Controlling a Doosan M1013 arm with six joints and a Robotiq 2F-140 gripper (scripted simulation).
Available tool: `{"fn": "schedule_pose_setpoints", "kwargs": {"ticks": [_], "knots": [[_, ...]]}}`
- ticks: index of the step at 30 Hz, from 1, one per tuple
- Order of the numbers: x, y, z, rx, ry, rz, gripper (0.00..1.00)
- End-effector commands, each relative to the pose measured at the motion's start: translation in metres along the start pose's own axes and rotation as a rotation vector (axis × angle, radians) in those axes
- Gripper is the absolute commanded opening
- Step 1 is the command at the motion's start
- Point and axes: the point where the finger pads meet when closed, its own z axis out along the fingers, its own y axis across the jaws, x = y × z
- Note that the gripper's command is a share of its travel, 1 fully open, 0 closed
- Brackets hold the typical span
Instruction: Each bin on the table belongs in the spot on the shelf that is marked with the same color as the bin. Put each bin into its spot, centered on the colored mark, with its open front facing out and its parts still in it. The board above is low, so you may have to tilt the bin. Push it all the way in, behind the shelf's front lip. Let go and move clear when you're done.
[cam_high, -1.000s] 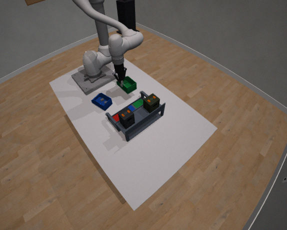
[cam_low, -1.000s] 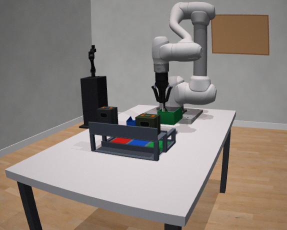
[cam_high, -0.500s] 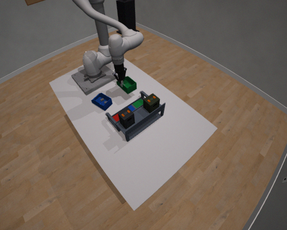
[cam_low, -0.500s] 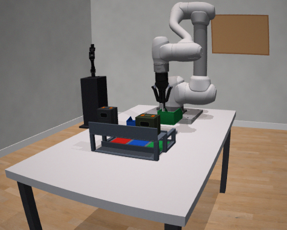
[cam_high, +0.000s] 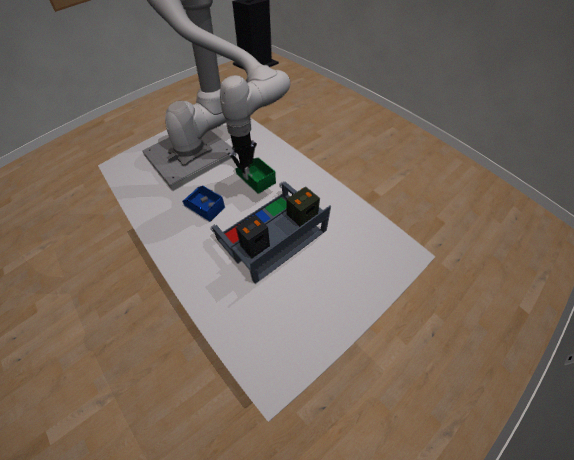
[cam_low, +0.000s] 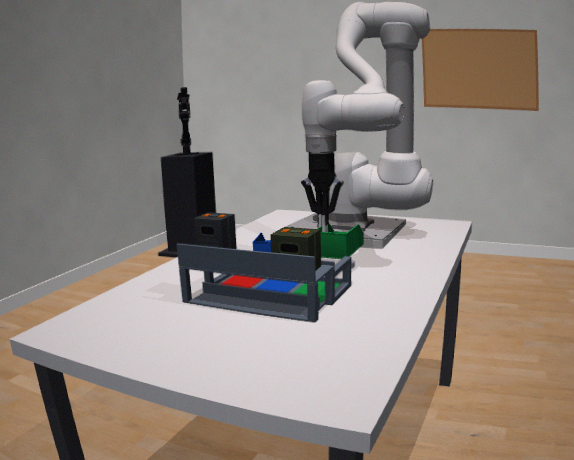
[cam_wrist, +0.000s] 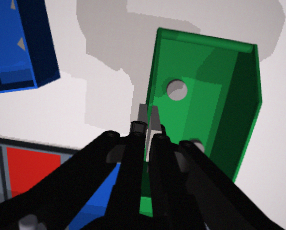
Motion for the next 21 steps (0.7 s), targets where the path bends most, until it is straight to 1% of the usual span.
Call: {"fn": "schedule_pose_setpoints", "kwargs": {"ticks": [1,10,21], "knots": [[-0.006,0.000,0.008,0.000,0.000,0.000,0.10],[-0.021,0.000,0.029,0.000,0.000,0.000,0.10],[-0.024,0.000,0.032,0.000,0.000,0.000,0.10]]}}
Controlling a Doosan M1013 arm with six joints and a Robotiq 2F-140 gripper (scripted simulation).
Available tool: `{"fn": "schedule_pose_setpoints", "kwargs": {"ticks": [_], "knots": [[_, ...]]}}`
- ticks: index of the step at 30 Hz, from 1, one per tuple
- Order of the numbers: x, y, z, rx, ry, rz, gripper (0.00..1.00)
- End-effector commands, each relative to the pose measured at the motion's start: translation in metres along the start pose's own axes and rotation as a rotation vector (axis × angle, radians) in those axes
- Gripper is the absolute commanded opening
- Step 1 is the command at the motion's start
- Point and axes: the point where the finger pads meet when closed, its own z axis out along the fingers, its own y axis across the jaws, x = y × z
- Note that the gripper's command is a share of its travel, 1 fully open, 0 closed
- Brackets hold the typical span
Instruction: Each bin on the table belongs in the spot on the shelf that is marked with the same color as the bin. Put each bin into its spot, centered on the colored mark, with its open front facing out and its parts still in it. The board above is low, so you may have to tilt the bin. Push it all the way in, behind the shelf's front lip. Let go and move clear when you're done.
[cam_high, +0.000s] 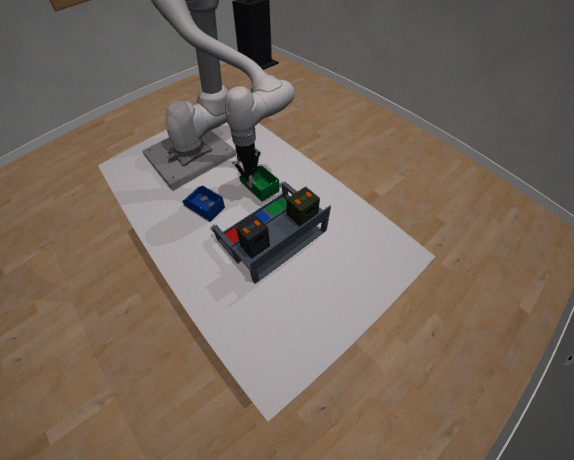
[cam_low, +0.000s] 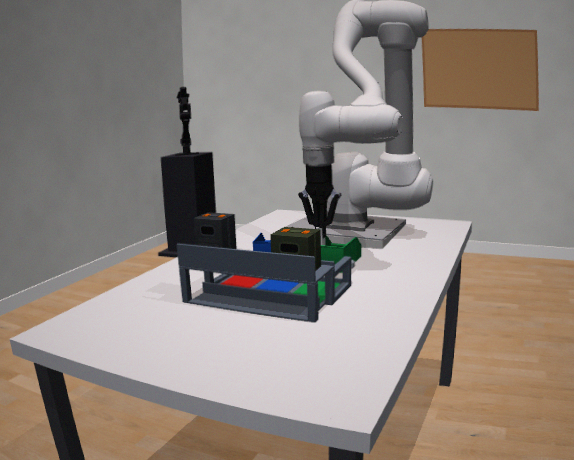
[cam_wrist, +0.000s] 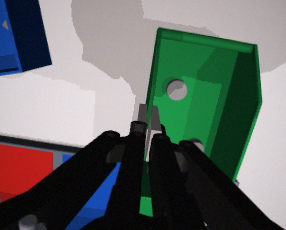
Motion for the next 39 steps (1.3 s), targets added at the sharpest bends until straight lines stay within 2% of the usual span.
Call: {"fn": "schedule_pose_setpoints", "kwargs": {"ticks": [1,16,27,39], "knots": [[0.0000,0.0000,0.0000,0.000,0.000,0.000,0.10],[-0.0002,0.0000,-0.0002,0.000,0.003,0.000,0.10],[-0.0017,0.0000,-0.0016,0.000,0.035,0.000,0.10],[-0.0060,0.0000,-0.0057,-0.001,0.127,0.000,0.10]]}}
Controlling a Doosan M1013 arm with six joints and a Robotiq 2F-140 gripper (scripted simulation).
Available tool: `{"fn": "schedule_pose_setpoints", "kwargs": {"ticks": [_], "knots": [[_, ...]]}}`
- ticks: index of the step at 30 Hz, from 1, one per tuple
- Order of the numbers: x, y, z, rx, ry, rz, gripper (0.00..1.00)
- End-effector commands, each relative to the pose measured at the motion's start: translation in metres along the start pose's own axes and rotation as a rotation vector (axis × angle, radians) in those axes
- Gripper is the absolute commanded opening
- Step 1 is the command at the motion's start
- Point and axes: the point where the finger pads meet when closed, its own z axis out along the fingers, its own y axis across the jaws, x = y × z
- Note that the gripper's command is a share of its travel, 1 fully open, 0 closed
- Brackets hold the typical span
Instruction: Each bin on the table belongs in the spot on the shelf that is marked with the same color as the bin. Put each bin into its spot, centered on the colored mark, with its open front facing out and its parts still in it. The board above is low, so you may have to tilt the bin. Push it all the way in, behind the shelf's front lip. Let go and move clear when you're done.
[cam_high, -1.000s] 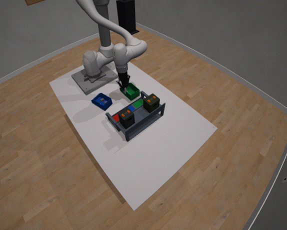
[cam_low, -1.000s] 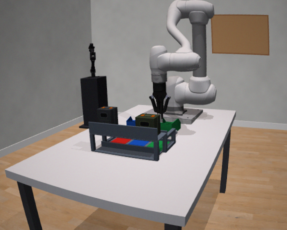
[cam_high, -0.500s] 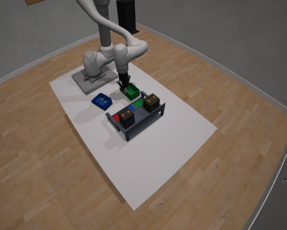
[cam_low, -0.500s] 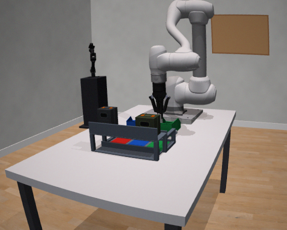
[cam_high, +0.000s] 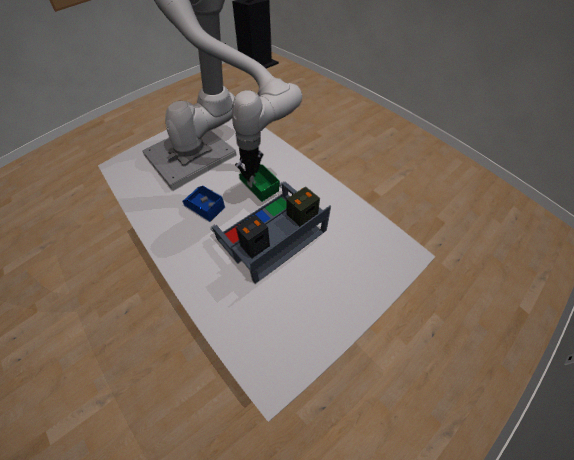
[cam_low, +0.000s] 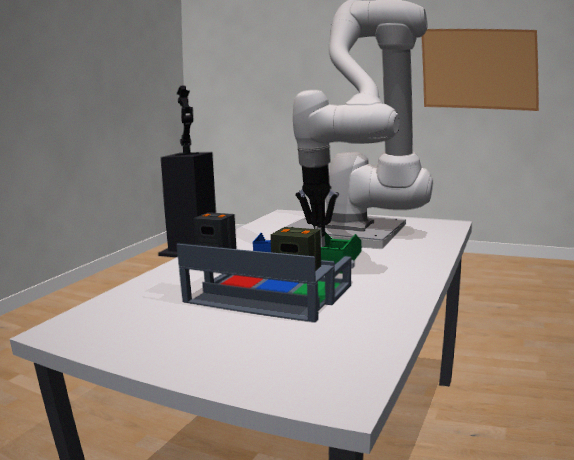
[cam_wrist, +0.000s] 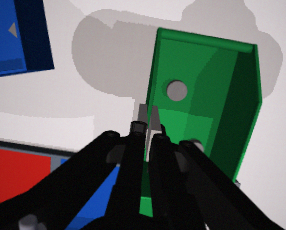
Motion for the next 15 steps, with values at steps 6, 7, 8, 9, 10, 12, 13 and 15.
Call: {"fn": "schedule_pose_setpoints", "kwargs": {"ticks": [6,7,8,9,10,12,13,15], "knots": [[-0.0021,0.0000,-0.0025,0.000,0.050,0.000,0.10],[-0.0024,0.0000,-0.0029,-0.001,0.058,0.000,0.10],[-0.0028,0.0000,-0.0033,-0.001,0.066,0.000,0.10],[-0.0031,0.0000,-0.0037,-0.001,0.074,0.000,0.10],[-0.0034,0.0000,-0.0040,-0.001,0.081,0.000,0.10],[-0.0039,0.0000,-0.0047,-0.001,0.093,0.000,0.10],[-0.0042,0.0000,-0.0050,-0.001,0.099,0.000,0.10],[-0.0046,0.0000,-0.0055,-0.001,0.109,0.000,0.10]]}}
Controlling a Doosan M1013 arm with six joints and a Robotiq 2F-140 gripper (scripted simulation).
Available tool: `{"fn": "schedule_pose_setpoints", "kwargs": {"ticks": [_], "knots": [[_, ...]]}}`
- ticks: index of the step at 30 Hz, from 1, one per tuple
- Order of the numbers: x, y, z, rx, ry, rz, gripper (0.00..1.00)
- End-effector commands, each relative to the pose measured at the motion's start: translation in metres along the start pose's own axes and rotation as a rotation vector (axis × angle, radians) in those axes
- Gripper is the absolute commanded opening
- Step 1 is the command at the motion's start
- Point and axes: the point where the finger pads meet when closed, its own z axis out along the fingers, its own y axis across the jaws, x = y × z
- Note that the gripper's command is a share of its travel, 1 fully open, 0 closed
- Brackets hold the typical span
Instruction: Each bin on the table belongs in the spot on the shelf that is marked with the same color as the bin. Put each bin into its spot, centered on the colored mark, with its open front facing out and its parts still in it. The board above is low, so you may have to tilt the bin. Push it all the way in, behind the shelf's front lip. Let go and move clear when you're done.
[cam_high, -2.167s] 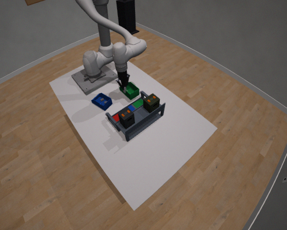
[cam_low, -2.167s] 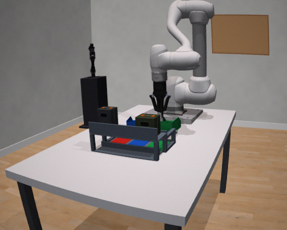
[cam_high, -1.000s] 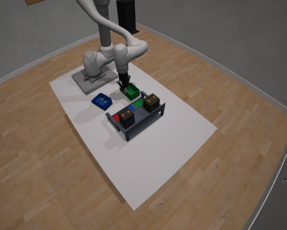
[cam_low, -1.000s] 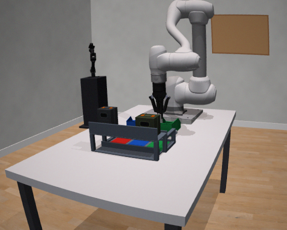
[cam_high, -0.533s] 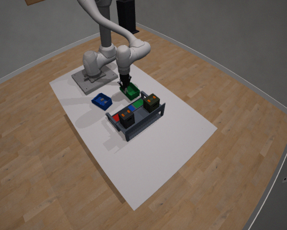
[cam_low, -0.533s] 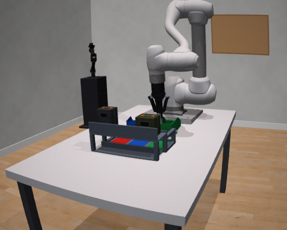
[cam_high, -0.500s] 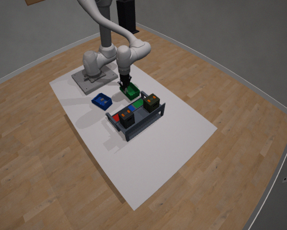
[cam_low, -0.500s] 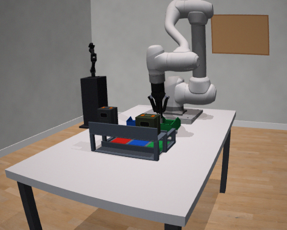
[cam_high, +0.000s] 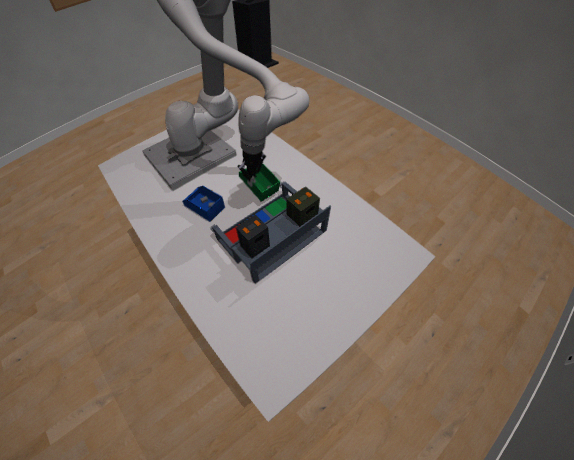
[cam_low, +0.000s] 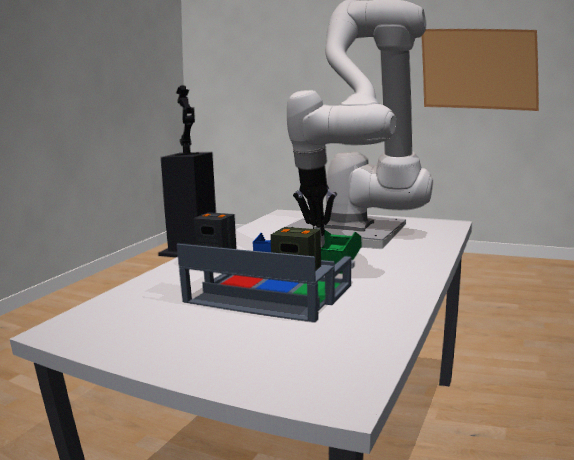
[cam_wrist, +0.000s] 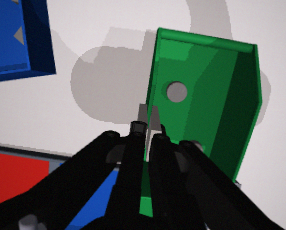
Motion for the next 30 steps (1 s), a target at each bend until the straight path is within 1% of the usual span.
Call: {"fn": "schedule_pose_setpoints", "kwargs": {"ticks": [1,10,30], "knots": [[-0.0005,0.0000,-0.0008,0.000,0.014,0.000,0.10],[-0.0011,0.0000,-0.0016,0.000,0.029,0.000,0.10],[-0.0011,0.0000,-0.0017,0.000,0.030,0.000,0.10]]}}
